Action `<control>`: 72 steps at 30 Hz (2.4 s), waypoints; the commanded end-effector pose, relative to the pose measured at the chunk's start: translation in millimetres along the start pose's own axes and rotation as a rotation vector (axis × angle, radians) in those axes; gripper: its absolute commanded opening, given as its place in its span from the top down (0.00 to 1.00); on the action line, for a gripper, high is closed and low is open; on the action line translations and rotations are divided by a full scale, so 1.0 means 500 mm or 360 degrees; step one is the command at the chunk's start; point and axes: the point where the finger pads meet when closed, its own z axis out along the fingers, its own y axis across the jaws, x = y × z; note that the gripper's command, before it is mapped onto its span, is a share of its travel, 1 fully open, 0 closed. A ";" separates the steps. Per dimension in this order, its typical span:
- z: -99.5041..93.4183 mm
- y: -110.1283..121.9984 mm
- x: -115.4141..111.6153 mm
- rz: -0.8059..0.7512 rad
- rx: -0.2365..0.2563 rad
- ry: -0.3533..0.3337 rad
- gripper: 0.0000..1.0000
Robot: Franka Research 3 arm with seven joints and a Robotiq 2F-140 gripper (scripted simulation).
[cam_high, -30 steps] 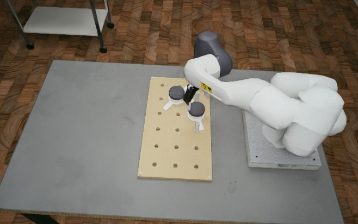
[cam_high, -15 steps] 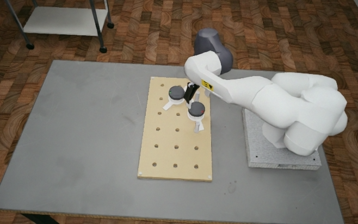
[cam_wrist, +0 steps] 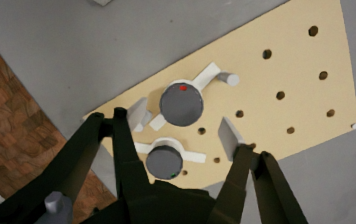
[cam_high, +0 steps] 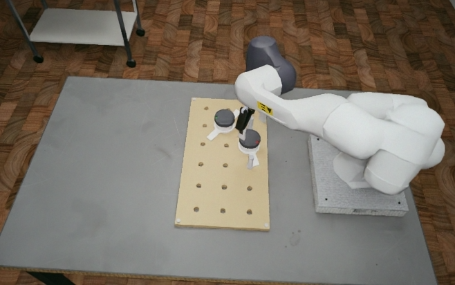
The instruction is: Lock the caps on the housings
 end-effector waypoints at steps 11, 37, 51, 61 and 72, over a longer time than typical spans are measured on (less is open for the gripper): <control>0.000 -0.008 -0.012 -0.0878 0.0014 0.0019 0.22; 0.001 -0.008 -0.012 -0.2085 0.0008 0.0023 0.22; 0.001 -0.008 -0.012 -0.2399 0.0007 -0.0019 0.22; 0.004 -0.008 -0.012 -0.2399 0.0007 -0.0019 0.22; 0.017 -0.008 -0.012 -0.2400 0.0007 -0.0019 0.22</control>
